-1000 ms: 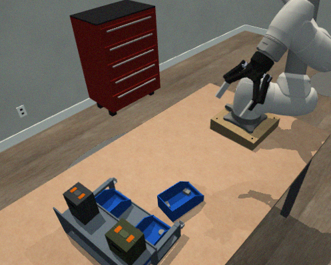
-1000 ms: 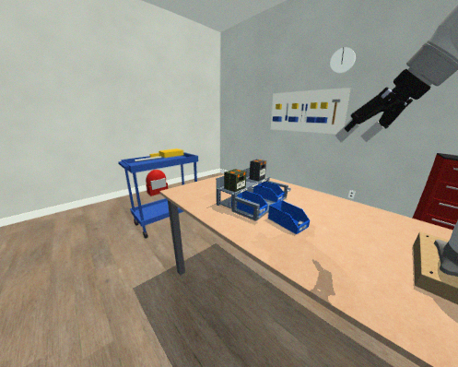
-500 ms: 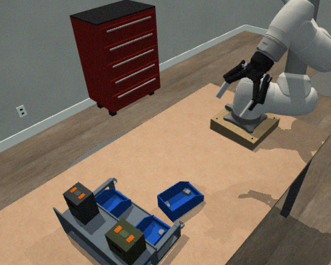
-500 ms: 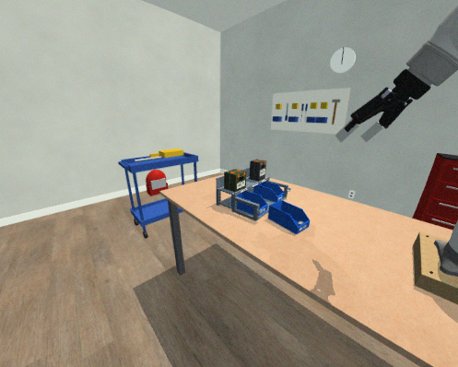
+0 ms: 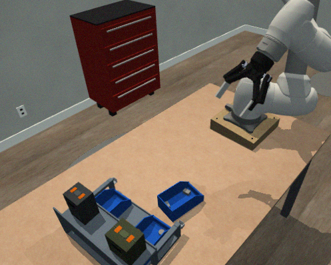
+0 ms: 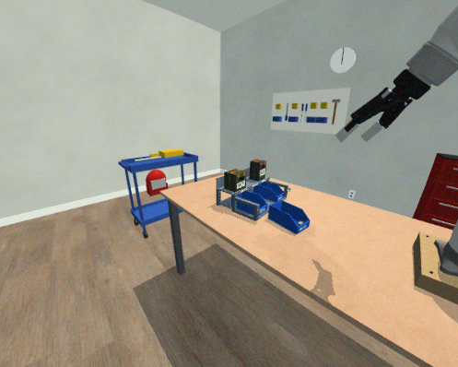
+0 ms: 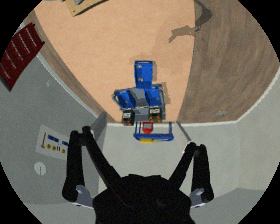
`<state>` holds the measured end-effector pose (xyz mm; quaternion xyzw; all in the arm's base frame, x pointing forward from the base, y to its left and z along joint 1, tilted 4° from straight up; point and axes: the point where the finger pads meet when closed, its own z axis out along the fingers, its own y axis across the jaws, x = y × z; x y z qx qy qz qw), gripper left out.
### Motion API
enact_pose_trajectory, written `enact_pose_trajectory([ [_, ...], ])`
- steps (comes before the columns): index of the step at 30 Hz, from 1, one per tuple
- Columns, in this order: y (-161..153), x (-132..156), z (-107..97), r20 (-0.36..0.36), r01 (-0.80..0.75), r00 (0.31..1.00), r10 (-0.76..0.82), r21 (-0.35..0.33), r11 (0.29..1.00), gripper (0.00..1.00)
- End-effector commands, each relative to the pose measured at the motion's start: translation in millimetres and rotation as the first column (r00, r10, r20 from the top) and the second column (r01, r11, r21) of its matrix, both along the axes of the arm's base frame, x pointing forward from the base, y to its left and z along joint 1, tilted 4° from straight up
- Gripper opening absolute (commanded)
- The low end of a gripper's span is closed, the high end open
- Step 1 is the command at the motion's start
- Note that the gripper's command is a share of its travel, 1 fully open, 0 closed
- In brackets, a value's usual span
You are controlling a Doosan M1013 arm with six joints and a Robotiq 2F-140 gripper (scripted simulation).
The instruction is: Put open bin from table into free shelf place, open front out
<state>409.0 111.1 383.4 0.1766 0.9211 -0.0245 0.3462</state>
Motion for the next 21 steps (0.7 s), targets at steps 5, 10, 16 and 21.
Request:
enact_pose_trajectory([
  [5,0,0,0,-0.001,0.000,1.000,0.000,0.000,1.000,1.00],
  [10,1,3,-2,-0.012,-0.002,1.000,0.002,-0.003,1.000,1.00],
  [16,3,8,-7,-0.034,-0.006,0.999,0.006,-0.008,1.000,1.00],
  [21,6,18,-16,-0.079,-0.016,0.997,0.015,-0.016,1.000,1.00],
])
